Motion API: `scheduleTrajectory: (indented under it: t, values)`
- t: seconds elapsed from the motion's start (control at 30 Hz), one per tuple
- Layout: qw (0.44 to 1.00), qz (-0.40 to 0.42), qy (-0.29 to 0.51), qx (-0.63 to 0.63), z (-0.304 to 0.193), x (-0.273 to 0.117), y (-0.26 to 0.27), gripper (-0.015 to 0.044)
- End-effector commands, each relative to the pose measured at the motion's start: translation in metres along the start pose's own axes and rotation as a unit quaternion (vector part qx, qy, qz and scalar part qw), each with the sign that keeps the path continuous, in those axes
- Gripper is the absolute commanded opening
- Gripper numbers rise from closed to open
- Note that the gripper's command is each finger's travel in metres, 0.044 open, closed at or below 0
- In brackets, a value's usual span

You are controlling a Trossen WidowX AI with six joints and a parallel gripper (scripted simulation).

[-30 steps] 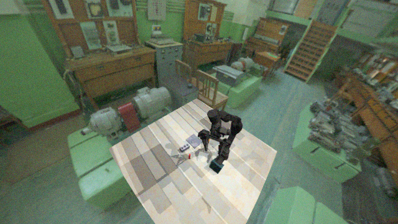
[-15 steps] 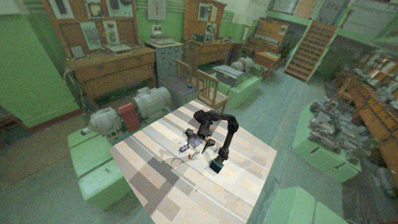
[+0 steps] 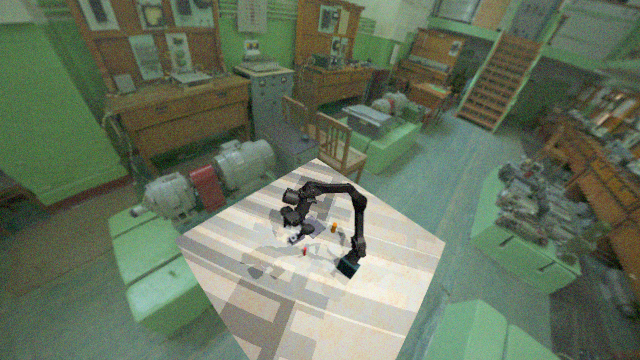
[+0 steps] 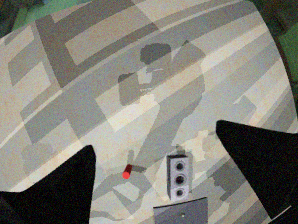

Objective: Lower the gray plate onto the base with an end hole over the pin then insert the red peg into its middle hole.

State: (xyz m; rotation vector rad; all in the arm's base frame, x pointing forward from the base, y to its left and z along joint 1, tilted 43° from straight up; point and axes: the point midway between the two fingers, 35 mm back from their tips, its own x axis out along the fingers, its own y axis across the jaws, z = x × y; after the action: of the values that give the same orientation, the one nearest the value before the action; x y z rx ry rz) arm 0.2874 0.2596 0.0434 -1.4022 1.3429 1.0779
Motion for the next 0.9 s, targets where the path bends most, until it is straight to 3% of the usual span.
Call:
scheduleTrajectory:
  t: [0.0, 0.2, 0.47, 0.63, 0.87]
  values:
    - [0.993, -0.013, 0.106, 0.041, -0.053, 0.028, -0.029, 0.0440]
    - [0.967, -0.023, 0.243, 0.072, -0.124, 0.055, -0.057, 0.0440]
    - [0.966, -0.023, 0.247, 0.072, -0.130, 0.057, -0.055, 0.0440]
    - [0.966, -0.024, 0.248, 0.072, -0.159, 0.109, -0.056, 0.0440]
    - [0.966, -0.024, 0.248, 0.072, -0.167, 0.120, -0.054, 0.0440]
